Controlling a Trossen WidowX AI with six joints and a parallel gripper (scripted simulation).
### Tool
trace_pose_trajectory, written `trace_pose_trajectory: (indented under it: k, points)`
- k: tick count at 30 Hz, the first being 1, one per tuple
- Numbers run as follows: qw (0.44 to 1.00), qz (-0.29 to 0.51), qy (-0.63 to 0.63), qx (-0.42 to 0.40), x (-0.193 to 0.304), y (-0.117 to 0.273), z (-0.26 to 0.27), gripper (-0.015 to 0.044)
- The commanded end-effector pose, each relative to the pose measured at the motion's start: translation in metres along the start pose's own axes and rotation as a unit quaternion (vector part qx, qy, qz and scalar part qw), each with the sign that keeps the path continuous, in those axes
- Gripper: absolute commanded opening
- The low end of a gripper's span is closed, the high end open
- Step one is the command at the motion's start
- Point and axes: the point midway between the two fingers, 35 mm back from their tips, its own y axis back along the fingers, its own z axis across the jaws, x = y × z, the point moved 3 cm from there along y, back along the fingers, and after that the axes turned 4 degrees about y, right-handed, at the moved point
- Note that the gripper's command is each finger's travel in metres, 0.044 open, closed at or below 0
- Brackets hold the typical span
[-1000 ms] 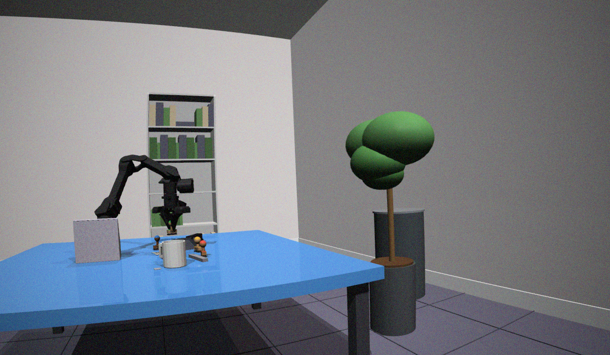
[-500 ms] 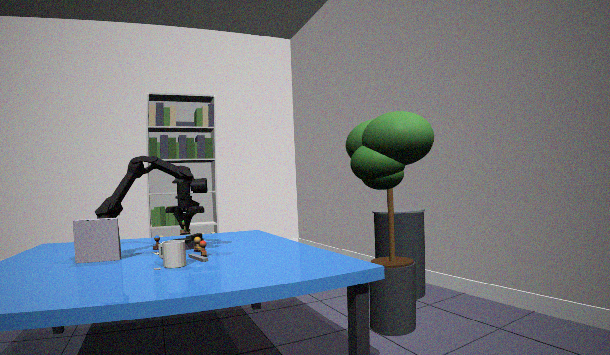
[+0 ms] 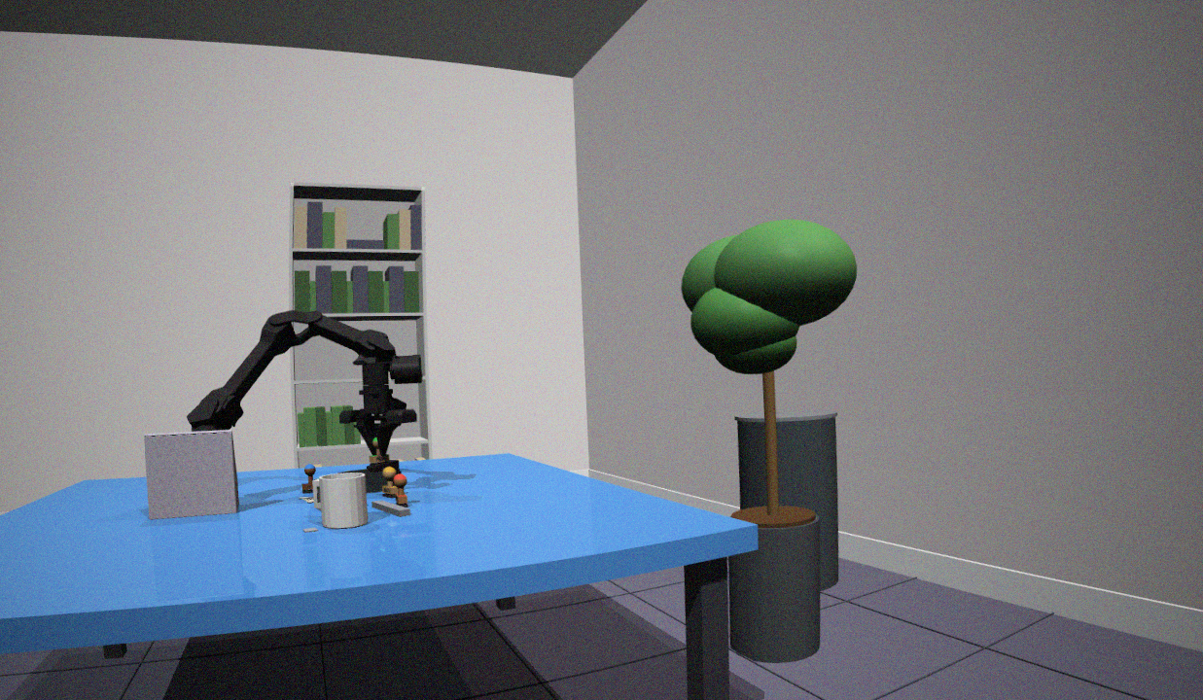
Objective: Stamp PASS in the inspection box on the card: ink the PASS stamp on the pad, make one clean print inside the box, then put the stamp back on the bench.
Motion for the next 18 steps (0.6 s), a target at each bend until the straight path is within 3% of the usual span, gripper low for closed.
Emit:
trace_pose_trajectory:
  k: [1, 18]
  points:
    - [1.000, -0.002, -0.003, -0.001, -0.001, -0.006, -0.001, 0.0000]
    - [1.000, -0.002, -0.003, -0.001, -0.001, -0.034, -0.002, 0.0000]
